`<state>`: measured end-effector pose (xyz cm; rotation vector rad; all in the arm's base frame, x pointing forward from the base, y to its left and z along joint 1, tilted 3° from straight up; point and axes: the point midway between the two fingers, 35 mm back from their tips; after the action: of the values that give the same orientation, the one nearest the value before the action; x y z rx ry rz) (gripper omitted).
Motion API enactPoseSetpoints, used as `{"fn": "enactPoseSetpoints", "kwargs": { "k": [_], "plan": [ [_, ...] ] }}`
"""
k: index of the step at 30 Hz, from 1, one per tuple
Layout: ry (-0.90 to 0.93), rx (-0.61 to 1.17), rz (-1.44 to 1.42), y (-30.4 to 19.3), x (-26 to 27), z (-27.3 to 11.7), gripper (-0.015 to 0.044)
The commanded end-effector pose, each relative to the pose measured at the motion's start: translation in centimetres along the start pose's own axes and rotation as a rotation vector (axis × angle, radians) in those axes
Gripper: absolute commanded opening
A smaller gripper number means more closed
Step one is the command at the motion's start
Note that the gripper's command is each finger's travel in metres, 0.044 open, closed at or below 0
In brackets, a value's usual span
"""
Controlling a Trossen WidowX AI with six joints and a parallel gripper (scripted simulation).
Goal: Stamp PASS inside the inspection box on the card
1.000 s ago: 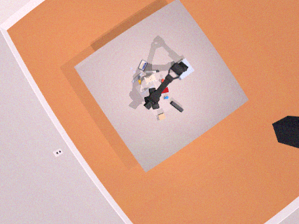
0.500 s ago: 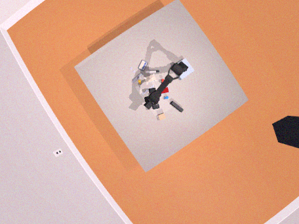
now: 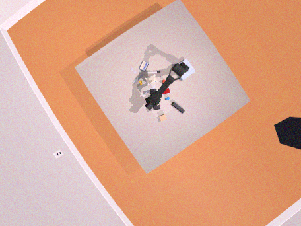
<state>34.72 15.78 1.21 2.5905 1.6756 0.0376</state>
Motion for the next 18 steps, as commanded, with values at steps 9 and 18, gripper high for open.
{"fn": "enactPoseSetpoints", "kwargs": {
  "k": [9, 18],
  "plan": [
    [0.003, 0.001, 0.0, 0.08, 0.08, -0.61, 0.0],
    [0.005, 0.002, 0.0, 0.11, 0.1, -1.04, 0.0]
  ]
}}
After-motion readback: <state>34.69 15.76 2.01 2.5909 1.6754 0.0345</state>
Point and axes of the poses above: the point midway between the two fingers, 35 mm back from their tips, its own z axis out along the fingers, its own x axis across the jaws, y = z × x, and after that the axes turned 13 degrees about z, right-handed
